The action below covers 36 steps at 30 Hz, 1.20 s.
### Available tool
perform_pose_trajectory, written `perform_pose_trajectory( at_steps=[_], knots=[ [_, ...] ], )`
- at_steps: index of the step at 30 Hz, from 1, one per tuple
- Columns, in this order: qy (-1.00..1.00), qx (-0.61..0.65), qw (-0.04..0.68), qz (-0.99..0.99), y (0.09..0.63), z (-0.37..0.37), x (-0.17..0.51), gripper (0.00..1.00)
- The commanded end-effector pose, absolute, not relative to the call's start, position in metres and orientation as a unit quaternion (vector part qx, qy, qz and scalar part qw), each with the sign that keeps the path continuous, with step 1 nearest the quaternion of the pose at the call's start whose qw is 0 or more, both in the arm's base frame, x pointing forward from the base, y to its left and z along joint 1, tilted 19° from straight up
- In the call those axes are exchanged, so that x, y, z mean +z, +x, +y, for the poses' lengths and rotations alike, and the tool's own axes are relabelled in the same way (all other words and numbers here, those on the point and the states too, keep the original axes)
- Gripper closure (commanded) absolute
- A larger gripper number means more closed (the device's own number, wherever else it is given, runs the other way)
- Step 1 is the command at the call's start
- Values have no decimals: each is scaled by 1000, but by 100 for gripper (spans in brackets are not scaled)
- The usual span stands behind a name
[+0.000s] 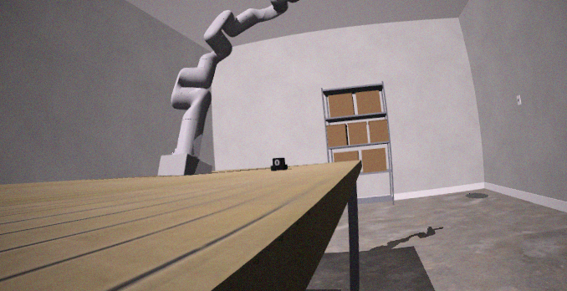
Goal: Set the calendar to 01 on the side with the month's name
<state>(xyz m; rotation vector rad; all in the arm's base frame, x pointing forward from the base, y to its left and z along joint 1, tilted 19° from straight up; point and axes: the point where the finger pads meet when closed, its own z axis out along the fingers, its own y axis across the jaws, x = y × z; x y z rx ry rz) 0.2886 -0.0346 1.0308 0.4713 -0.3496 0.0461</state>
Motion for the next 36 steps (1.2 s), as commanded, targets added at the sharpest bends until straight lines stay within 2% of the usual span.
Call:
perform_pose_trajectory(
  at_steps=[1,23,36],
  knots=[
    [232,22,957,-173,288,-36,1031,0],
    [224,12,960,-168,291,-31,1031,0],
    [97,-129,982,-102,341,35,1016,0]
  ],
)
